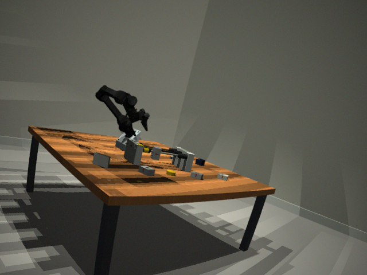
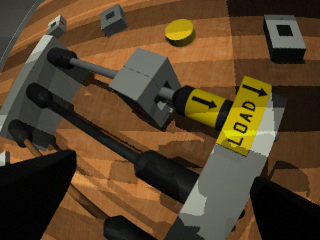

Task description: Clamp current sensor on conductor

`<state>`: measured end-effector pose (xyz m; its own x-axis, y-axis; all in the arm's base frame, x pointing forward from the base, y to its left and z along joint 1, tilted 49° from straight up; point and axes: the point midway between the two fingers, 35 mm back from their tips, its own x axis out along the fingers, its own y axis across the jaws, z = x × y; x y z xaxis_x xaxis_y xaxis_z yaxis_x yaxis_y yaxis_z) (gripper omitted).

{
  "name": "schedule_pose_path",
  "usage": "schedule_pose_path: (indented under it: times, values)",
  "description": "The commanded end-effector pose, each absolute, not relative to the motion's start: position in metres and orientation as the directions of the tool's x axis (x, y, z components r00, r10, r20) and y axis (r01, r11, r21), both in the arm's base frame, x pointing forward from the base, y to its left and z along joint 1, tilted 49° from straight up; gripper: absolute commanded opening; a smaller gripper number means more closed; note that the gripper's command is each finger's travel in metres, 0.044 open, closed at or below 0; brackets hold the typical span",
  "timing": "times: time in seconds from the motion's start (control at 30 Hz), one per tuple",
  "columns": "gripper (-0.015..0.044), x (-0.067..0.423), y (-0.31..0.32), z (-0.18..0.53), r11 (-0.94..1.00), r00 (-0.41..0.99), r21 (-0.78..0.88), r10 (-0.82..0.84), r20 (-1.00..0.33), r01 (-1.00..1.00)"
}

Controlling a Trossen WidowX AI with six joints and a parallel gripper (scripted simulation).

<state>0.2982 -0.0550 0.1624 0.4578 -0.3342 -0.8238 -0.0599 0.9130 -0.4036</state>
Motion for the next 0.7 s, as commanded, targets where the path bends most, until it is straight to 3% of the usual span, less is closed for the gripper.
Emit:
schedule_pose_path:
  times: [0.0,0.67]
  values:
    - [0.044,0.2808,-0.0558,0.1762,0.686,0.592,-0.565,-0.239,-0.77,-0.458]
    - [0.044,0.2838,-0.0569,0.1739,0.753,0.563,-0.531,-0.262,-0.784,-0.389]
